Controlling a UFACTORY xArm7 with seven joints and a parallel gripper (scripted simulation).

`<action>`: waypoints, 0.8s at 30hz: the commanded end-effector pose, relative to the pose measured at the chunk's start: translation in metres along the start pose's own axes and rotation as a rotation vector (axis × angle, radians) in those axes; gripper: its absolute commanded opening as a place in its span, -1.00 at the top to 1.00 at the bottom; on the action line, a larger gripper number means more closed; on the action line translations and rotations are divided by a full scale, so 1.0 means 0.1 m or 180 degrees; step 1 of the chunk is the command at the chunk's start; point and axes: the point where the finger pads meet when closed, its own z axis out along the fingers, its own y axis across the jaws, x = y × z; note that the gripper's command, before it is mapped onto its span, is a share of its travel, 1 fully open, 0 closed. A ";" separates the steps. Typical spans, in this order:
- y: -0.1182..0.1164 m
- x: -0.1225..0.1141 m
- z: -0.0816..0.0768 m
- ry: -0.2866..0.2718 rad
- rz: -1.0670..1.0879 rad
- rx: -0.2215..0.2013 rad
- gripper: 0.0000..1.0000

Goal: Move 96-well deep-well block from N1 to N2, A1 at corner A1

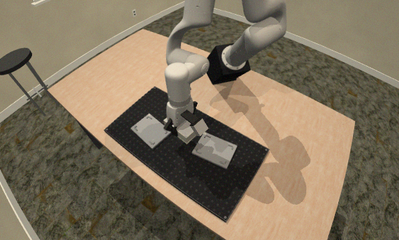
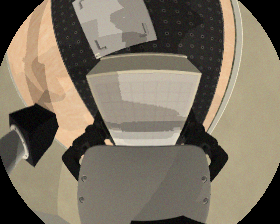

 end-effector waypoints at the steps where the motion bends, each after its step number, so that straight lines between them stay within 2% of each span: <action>1: 0.06 -0.10 0.00 0.0000 0.0000 -0.0007 1.00; 24: 0.30 -0.69 0.00 -0.0002 0.0000 -0.0008 1.00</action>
